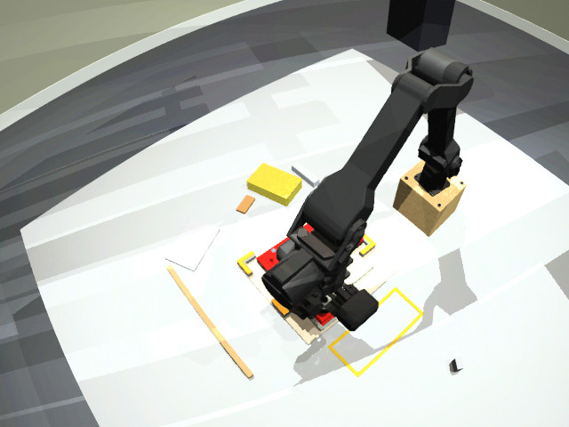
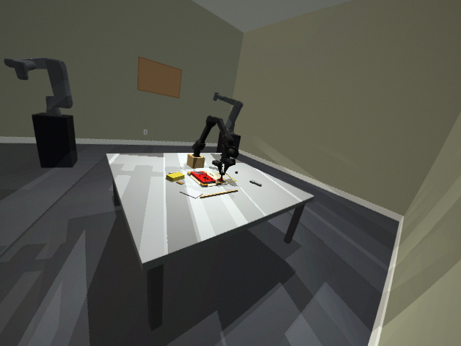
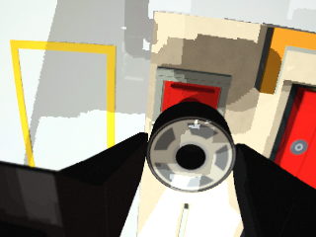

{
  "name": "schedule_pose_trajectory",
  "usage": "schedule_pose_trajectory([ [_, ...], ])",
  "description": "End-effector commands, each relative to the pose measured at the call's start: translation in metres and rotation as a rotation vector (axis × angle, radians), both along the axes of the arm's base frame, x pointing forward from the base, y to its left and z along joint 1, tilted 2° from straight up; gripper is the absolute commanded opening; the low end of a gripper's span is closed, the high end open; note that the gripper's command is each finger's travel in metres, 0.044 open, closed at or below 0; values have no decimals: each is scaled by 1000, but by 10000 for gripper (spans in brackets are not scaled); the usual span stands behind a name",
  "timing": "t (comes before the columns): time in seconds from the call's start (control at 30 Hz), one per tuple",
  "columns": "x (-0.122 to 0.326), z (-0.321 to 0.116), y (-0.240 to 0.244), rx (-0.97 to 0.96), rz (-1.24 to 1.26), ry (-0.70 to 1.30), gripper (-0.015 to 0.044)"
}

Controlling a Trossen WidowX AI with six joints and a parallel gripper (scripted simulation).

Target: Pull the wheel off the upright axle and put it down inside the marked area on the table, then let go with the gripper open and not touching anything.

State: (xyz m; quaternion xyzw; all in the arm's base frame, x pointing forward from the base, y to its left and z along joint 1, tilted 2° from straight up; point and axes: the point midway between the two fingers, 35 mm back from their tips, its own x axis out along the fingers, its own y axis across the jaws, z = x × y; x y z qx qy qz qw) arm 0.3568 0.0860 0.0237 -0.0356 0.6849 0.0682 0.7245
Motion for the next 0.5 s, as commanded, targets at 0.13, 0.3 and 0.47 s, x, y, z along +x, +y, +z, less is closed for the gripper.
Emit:
schedule_pose_trajectory([
  [0.13,0,3,0,-3,-2,0,0],
  [0.3,0,4,-1,-3,-2,0,0],
  [0.47,-1,6,-1,-3,-3,0,0],
])
